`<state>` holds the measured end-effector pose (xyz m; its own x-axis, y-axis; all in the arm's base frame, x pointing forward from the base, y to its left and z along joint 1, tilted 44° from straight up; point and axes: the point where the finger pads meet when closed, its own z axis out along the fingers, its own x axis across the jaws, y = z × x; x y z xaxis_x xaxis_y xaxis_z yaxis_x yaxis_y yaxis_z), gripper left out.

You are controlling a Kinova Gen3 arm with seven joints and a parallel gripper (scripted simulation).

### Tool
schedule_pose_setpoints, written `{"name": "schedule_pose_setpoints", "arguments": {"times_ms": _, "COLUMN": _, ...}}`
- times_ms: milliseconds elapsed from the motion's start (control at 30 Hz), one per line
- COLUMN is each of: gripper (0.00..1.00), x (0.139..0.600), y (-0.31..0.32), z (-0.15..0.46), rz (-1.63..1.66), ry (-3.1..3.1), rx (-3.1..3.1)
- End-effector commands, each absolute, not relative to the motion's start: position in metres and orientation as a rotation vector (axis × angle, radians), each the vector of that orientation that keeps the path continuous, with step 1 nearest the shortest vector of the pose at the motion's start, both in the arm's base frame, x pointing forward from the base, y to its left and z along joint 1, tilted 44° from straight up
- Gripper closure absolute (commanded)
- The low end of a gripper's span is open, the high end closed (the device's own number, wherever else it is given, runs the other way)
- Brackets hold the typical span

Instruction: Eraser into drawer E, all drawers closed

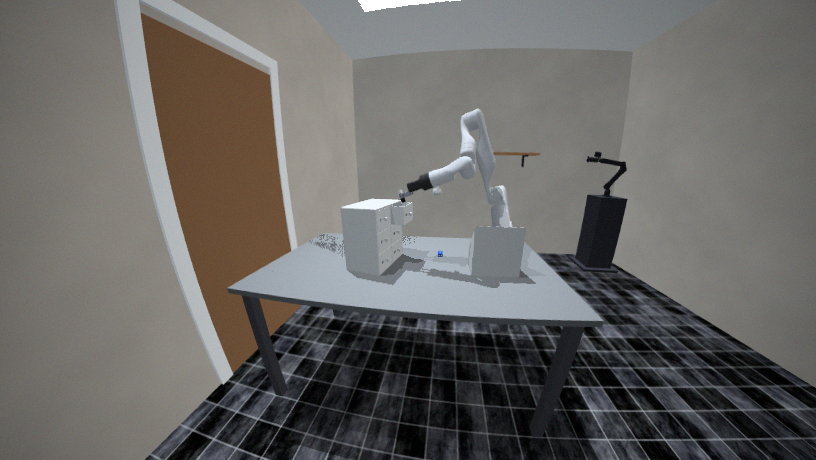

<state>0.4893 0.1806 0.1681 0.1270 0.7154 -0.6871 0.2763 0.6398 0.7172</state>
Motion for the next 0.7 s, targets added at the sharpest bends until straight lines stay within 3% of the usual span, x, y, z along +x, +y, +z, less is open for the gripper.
{"name": "schedule_pose_setpoints", "arguments": {"times_ms": 0, "gripper": 0.55, "x": 0.4963, "y": 0.1772, "z": 0.17, "rz": 0.388, "ry": 1.446, "rx": 0.895}}
{"name": "schedule_pose_setpoints", "arguments": {"times_ms": 667, "gripper": 0.55, "x": 0.5024, "y": 0.1768, "z": 0.1708, "rz": 0.388, "ry": 1.446, "rx": 0.895}}
